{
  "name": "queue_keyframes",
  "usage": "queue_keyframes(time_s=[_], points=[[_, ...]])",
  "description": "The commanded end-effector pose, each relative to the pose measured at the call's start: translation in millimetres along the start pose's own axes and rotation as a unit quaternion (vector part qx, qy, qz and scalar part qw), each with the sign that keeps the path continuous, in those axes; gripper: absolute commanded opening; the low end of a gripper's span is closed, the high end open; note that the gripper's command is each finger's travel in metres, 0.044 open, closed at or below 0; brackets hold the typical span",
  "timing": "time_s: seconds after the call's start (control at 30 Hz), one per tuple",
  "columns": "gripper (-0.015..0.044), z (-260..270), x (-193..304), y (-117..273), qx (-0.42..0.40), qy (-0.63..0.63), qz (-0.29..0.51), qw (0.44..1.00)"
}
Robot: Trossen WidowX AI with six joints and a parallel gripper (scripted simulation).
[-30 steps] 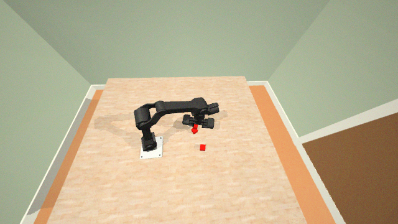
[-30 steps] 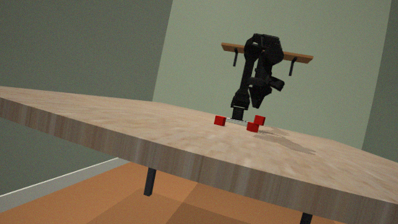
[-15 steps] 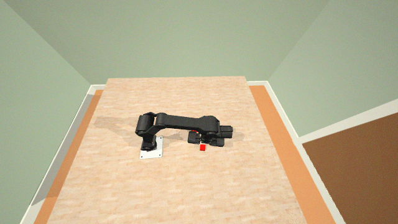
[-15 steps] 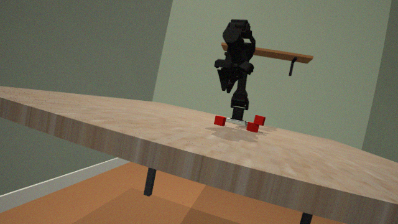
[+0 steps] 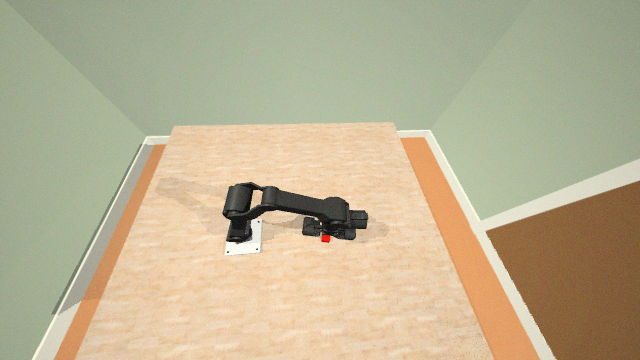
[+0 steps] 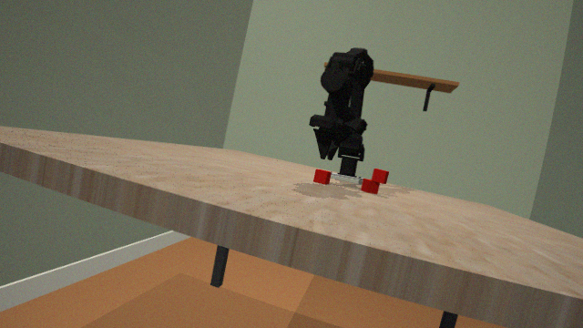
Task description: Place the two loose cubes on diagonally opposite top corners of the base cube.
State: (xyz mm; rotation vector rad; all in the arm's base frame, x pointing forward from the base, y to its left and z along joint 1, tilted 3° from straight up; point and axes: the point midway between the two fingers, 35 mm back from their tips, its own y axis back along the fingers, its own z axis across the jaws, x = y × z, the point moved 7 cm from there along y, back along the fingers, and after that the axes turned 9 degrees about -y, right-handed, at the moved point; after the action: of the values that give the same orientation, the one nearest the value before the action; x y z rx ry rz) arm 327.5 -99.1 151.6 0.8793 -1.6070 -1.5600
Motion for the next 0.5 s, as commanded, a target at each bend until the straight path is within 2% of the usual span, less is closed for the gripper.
queue_keyframes(time_s=[0.0, 0.47], points=[[0.0265, -1, 0, -10, 0.002, 0.002, 0.000, 1.000], [0.0265, -1, 0, -29, 0.002, 0.002, 0.000, 1.000]])
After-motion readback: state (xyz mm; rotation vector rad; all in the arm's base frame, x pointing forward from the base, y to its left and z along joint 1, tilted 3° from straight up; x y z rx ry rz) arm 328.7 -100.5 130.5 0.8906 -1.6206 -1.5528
